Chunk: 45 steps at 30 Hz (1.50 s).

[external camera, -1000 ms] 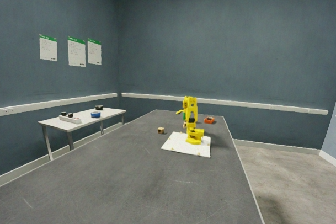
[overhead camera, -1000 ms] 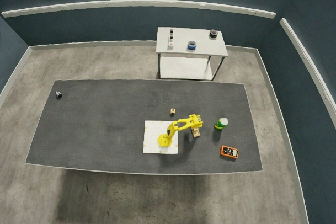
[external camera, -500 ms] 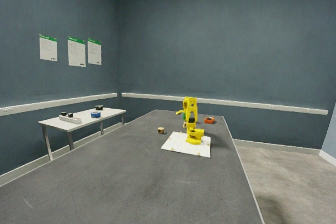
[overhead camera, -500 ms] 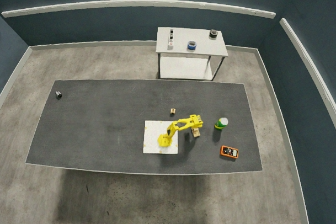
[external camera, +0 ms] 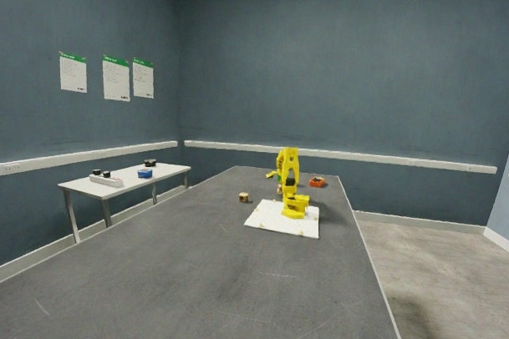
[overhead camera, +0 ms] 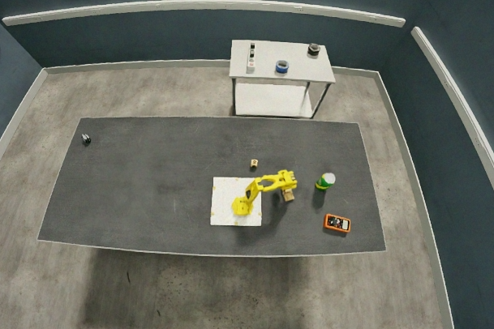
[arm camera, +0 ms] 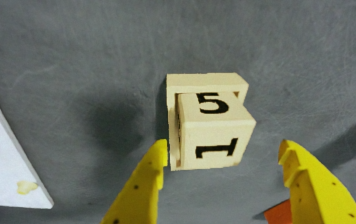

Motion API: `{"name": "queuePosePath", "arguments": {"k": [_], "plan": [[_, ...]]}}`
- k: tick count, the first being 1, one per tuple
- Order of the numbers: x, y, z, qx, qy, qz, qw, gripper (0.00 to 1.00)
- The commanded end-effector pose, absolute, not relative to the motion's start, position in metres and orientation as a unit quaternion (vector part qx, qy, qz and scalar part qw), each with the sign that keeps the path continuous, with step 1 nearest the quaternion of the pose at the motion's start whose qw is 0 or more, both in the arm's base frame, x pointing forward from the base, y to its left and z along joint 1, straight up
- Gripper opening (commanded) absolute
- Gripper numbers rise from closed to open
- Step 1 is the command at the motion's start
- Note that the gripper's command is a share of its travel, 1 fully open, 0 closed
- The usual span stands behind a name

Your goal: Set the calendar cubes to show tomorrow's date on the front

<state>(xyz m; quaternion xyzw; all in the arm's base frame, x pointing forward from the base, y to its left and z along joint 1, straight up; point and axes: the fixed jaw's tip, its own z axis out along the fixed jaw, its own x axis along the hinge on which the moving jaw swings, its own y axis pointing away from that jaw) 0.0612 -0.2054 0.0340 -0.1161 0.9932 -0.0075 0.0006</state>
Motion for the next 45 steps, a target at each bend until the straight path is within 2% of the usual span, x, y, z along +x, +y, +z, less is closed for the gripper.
{"name": "queuePosePath", "arguments": {"k": [1,26,45], "plan": [[0.0596,-0.2037,0.0281,-0.108,0.994,0.000,0.000,0.35],[0.0595,-0.2032,0.0198,-0.108,0.994,0.000,0.000,0.34],[0.0608,-0.2088,0.0198,-0.108,0.994,0.000,0.000,0.27]]}}
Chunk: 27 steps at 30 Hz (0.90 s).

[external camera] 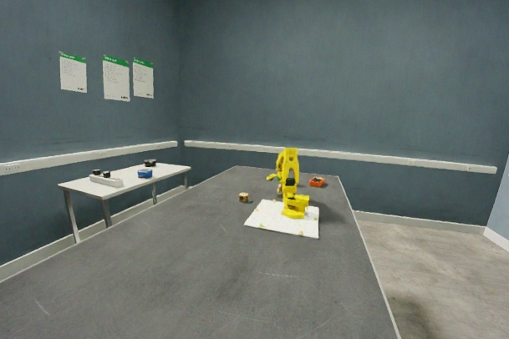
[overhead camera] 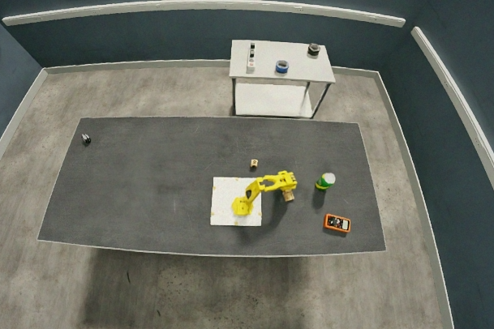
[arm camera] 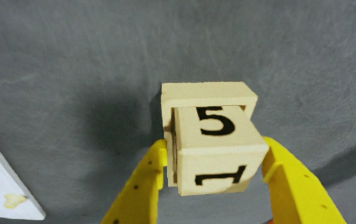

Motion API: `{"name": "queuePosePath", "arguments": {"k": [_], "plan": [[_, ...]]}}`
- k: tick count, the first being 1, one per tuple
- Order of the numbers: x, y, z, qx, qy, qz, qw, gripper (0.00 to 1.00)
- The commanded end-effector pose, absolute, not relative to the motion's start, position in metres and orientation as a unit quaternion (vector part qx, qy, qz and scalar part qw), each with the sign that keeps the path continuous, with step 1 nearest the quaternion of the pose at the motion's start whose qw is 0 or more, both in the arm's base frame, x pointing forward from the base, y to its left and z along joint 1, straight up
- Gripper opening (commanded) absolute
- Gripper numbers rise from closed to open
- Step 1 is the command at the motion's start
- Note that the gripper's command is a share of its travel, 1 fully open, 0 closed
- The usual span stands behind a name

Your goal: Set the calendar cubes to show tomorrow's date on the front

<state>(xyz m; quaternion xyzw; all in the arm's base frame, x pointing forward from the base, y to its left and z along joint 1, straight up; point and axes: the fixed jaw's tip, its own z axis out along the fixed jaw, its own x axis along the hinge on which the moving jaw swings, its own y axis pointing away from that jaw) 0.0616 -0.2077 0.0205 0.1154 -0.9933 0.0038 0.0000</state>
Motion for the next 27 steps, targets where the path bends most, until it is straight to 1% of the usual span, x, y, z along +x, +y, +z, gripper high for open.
{"name": "queuePosePath", "arguments": {"k": [1,14,27], "plan": [[0.0609,-0.2092,0.0198,0.108,-0.994,0.000,0.000,0.26],[0.0615,-0.2122,0.0196,0.108,-0.994,0.000,0.000,0.22],[0.0616,-0.2126,0.0196,0.108,-0.994,0.000,0.000,0.21]]}}
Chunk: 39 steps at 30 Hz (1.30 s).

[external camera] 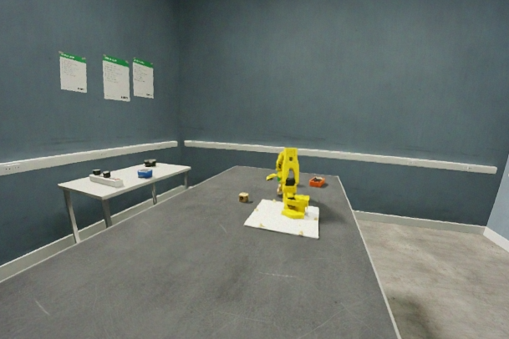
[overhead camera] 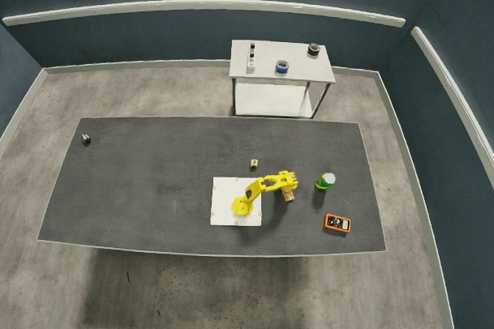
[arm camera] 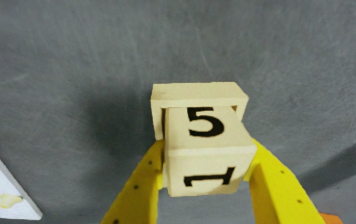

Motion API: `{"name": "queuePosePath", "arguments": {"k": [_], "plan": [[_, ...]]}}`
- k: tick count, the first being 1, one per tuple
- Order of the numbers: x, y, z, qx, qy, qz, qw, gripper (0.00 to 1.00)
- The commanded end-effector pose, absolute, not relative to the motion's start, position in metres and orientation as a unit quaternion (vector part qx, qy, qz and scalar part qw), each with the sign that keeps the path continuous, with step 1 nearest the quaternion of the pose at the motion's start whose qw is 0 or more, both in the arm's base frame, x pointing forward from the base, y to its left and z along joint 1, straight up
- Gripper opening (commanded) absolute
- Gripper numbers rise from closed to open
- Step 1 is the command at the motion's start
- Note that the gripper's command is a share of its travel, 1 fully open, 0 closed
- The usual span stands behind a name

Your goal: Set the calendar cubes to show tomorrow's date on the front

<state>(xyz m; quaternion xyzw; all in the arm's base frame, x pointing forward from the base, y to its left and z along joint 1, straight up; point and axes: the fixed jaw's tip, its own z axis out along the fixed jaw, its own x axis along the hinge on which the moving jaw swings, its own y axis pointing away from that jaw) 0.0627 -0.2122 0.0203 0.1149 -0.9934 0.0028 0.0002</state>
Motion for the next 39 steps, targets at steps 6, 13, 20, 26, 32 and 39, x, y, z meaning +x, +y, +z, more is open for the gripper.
{"name": "queuePosePath", "arguments": {"k": [6,13,20,26,32,39], "plan": [[0.0616,-0.2126,0.0196,0.108,-0.994,0.000,0.000,0.18],[0.0616,-0.2126,0.0196,0.108,-0.994,0.000,0.000,0.11],[0.0616,-0.2126,0.0196,0.108,-0.994,0.000,0.000,0.03],[0.0616,-0.2126,0.0196,0.108,-0.994,0.000,0.000,0.00],[0.0616,-0.2126,0.0196,0.108,-0.994,0.000,0.000,0.00],[0.0616,-0.2126,0.0213,0.108,-0.994,0.000,0.000,0.00]]}}
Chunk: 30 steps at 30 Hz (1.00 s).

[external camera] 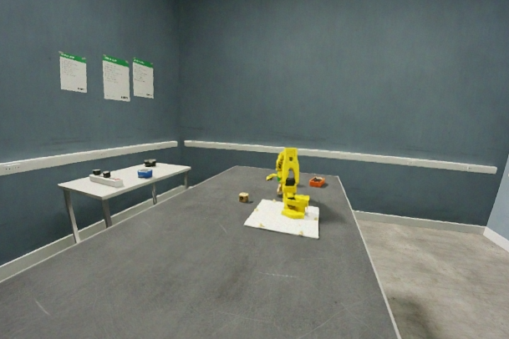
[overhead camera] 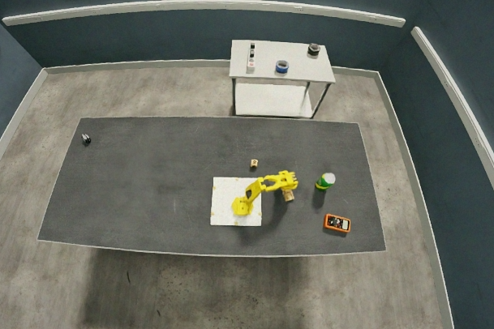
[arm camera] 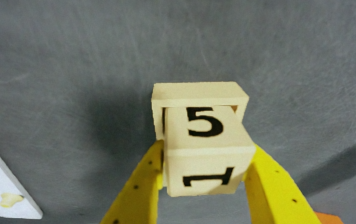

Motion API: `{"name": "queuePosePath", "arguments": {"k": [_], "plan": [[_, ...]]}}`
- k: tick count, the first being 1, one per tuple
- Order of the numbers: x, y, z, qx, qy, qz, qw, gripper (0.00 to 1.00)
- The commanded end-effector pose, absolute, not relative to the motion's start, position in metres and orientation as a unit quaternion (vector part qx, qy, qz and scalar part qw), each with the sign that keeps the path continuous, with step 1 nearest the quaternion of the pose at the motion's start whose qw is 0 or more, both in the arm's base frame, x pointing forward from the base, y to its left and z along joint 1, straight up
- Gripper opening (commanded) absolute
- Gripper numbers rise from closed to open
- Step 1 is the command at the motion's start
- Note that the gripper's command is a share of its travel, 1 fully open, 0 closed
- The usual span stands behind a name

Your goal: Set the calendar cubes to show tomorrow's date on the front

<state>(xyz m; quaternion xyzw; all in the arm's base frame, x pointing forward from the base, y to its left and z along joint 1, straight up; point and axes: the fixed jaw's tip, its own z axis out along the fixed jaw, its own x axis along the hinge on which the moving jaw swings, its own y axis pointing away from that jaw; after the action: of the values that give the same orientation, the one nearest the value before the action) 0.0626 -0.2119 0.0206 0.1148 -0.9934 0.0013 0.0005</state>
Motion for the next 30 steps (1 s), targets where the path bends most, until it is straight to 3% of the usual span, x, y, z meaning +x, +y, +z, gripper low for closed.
{"name": "queuePosePath", "arguments": {"k": [1,30], "plan": [[0.0616,-0.2126,0.0217,0.108,-0.994,0.000,0.000,0.00],[0.0619,-0.2133,0.0260,0.108,-0.994,0.000,0.000,0.00]]}}
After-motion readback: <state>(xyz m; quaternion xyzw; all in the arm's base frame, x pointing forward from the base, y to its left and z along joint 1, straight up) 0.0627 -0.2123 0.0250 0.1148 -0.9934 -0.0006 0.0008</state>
